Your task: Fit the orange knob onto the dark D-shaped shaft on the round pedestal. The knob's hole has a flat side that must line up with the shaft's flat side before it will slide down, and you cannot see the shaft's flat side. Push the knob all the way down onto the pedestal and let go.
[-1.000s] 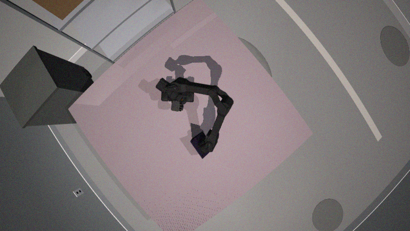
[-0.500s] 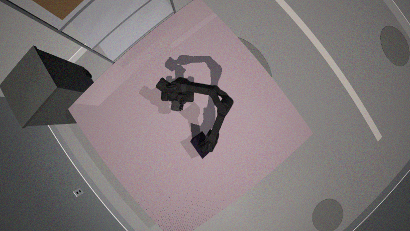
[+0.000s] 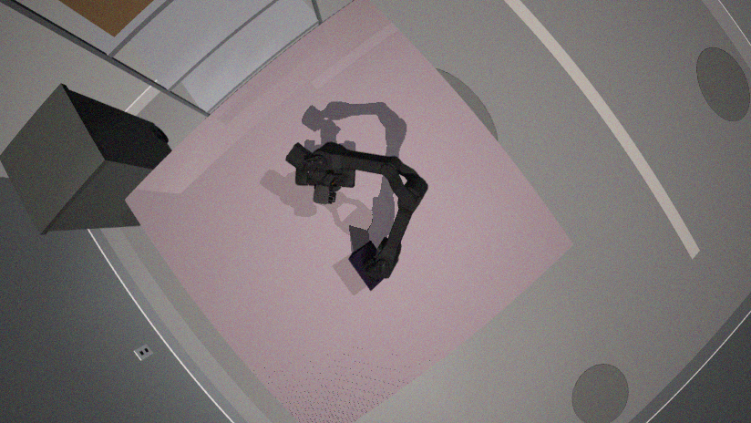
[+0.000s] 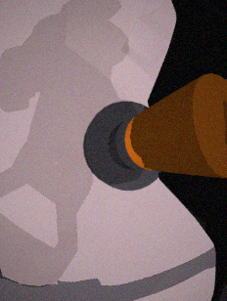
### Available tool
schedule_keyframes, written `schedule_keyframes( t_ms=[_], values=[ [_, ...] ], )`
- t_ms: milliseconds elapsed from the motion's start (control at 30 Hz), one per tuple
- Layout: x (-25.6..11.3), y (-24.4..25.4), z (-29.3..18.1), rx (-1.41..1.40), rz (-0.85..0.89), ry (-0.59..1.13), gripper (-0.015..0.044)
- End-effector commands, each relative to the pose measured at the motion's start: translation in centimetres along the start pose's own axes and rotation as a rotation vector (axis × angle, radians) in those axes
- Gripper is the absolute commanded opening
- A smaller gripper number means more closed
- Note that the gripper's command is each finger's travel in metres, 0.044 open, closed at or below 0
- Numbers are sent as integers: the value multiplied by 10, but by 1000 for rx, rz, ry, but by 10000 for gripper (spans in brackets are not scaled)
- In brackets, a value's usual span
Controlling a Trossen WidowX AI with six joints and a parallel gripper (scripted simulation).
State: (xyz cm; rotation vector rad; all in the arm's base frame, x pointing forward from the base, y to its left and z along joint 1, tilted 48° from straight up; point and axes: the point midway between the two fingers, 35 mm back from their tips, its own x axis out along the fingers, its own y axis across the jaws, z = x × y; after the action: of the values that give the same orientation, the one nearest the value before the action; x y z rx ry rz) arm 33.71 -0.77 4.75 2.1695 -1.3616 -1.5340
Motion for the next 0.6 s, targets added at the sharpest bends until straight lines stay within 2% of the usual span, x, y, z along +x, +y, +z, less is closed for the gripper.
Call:
schedule_keyframes(
  t_ms=[0,567],
  values=[
    [0,0,0,-2,0,2,0],
    [1,0,-1,-2,0,2,0]
  ],
)
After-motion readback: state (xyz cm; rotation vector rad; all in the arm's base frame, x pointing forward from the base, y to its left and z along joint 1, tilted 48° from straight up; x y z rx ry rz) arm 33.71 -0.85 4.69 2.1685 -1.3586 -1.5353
